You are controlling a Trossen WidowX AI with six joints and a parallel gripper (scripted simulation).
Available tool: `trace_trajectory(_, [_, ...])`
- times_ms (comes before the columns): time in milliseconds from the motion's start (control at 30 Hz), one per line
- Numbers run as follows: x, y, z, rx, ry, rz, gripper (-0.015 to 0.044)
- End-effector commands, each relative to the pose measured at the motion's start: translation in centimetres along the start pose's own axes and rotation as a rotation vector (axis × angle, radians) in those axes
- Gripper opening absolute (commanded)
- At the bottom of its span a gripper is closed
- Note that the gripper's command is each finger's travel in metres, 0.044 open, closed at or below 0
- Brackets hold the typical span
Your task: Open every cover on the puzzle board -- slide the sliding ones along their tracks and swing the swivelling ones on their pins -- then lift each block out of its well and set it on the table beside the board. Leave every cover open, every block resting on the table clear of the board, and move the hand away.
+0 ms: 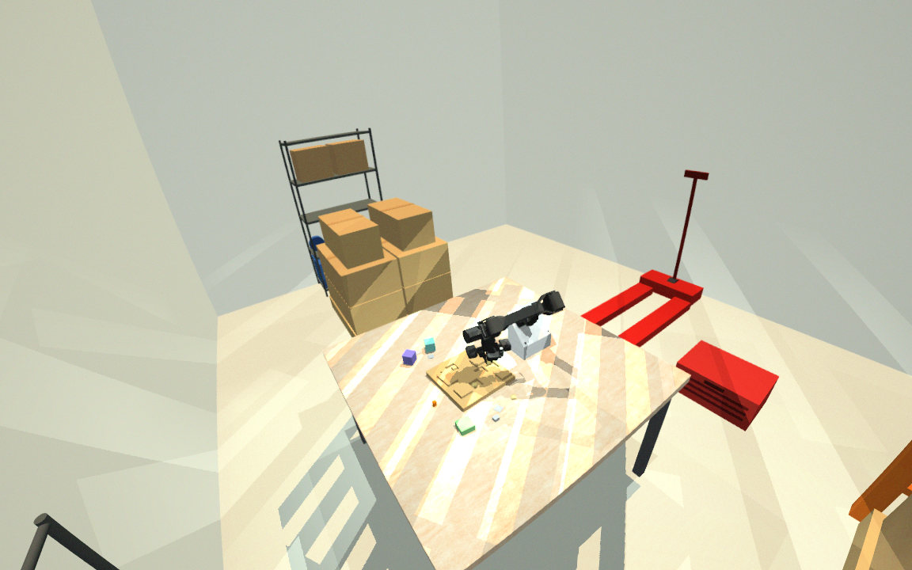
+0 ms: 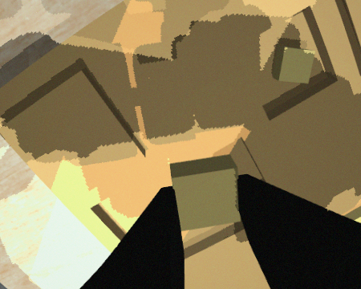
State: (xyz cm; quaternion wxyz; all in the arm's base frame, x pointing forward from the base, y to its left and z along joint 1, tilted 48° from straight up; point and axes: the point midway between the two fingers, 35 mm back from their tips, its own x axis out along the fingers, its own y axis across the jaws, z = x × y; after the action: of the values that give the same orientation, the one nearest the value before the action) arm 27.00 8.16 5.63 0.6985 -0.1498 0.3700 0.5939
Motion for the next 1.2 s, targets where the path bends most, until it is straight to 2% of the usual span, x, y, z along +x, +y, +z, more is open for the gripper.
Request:
trace_trajectory(0, [0.0,1.1,1.3,0.005,0.009,-0.002,0.0080])
trace_trajectory(1167, [-0.6,11.6,10.1,0.006,-0.033,0.009,0.0080])
